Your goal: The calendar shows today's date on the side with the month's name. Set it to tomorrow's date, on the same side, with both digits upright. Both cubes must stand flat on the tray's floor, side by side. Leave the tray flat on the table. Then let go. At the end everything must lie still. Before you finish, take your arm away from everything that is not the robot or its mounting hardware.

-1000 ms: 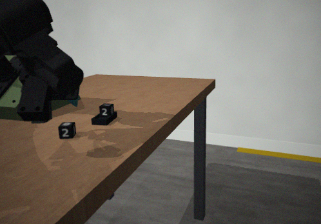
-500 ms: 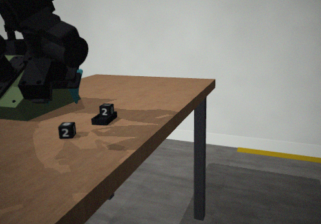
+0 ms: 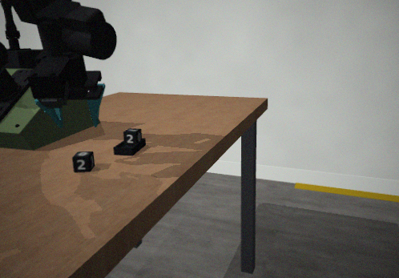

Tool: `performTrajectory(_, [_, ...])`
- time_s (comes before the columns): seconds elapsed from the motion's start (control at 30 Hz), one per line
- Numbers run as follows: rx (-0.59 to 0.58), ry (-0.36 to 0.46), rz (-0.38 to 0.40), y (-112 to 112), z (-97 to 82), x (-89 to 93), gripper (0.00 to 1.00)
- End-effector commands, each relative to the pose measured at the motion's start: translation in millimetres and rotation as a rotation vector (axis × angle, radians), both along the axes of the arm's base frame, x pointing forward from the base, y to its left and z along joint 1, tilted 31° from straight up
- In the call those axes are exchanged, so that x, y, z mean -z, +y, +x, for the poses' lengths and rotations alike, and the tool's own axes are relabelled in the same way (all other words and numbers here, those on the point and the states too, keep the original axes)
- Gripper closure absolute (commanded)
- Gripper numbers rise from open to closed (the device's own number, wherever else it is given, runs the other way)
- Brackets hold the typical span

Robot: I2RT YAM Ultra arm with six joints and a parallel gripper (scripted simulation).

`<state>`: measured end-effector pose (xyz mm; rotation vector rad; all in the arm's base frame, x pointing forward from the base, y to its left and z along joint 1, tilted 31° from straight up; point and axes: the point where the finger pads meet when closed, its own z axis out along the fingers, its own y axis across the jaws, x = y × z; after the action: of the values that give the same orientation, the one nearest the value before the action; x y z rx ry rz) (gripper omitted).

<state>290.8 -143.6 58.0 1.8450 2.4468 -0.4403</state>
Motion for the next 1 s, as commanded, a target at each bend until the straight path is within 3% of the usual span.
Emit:
performTrajectory(0.0, [-0.003,-0.038,-0.055,-4.5,7.7,-5.6,0.34])
performTrajectory(0.13, [-0.011,-0.045,-0.094,-4.4,7.7,-5.0,0.34])
performTrajectory(0.3, [-0.039,-0.082,-0.238,-3.3,7.4,-4.4,0.34])
performTrajectory(0.4, [-0.047,-0.098,-0.284,-2.6,7.2,-4.9,0.34])
performTrajectory(0.47, [-0.048,-0.1,-0.289,-2.6,7.2,-4.9,0.34])
performTrajectory(0.5, [-0.048,-0.1,-0.289,-2.6,7.2,-4.9,0.0])
performTrajectory(0.97, [-0.048,-0.1,-0.289,-2.6,7.2,-4.9,0.0])
